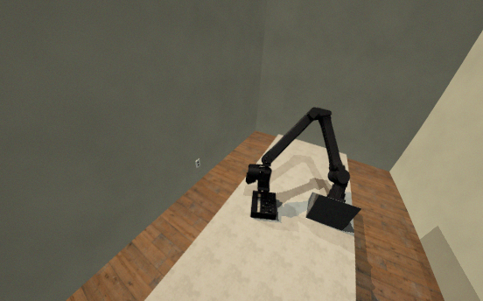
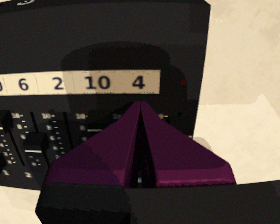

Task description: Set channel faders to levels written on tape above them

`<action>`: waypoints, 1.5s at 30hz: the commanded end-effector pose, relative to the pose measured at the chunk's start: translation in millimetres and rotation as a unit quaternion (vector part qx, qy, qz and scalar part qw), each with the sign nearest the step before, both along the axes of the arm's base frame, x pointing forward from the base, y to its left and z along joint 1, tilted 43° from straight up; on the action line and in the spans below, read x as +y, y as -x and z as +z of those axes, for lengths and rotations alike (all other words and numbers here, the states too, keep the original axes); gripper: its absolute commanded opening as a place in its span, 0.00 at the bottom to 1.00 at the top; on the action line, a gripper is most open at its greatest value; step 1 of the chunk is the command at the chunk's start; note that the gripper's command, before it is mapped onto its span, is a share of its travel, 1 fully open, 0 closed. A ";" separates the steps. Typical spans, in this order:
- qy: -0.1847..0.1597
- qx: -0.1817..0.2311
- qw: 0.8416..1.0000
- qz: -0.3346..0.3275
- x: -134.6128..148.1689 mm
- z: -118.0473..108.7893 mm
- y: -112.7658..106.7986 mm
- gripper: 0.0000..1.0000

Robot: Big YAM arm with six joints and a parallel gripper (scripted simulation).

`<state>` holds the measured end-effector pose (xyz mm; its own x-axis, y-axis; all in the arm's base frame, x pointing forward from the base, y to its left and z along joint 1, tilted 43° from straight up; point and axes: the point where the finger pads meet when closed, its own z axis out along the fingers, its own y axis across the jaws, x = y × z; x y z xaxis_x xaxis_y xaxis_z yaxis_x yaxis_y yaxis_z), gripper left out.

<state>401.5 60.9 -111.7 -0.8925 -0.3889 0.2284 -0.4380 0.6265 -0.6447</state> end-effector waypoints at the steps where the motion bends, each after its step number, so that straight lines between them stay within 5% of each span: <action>1: -0.002 -0.007 1.000 0.005 1.4 -0.1 -1.0 0.00; 45: -0.006 -0.016 1.000 0.005 0.4 9.3 4.2 0.00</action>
<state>395.1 58.0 -109.9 -0.8938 -0.3897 0.2219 -0.4342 0.6282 -0.6457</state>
